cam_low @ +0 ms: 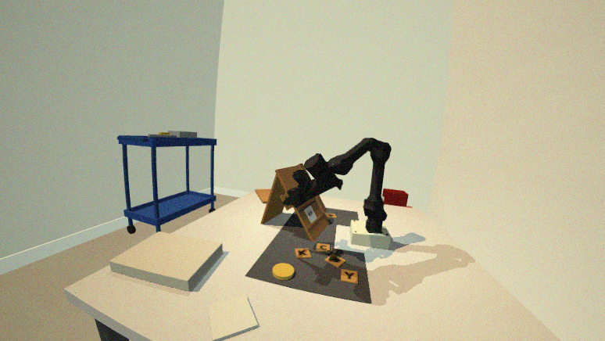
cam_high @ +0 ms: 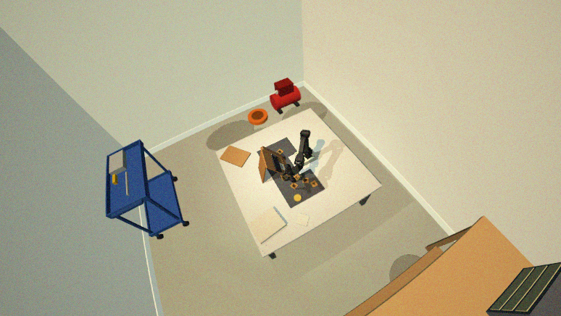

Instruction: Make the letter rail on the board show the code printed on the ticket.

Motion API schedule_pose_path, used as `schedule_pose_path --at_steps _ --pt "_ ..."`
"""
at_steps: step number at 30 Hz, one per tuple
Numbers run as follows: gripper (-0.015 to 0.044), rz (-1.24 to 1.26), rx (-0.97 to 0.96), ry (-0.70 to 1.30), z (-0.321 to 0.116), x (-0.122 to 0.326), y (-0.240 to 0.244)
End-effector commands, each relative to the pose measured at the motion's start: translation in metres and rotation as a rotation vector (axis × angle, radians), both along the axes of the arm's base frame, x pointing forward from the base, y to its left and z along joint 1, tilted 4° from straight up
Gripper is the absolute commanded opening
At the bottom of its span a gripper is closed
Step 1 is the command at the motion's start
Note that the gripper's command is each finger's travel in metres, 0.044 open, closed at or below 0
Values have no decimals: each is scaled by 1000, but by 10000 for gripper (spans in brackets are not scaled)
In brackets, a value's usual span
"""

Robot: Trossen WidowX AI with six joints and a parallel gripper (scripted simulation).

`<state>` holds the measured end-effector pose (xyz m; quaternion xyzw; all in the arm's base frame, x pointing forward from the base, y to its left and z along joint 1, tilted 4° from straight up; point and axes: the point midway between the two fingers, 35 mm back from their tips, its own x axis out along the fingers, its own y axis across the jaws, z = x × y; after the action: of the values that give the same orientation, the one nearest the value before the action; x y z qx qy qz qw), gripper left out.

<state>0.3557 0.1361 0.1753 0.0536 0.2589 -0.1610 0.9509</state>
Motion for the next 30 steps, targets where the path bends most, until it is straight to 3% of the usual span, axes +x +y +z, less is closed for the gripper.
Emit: schedule_pose_path --at_steps 1,30 --pt "0 -4 -16 18 -19 16 -10" --pt "0 -4 -17 17 -18 15 -20"
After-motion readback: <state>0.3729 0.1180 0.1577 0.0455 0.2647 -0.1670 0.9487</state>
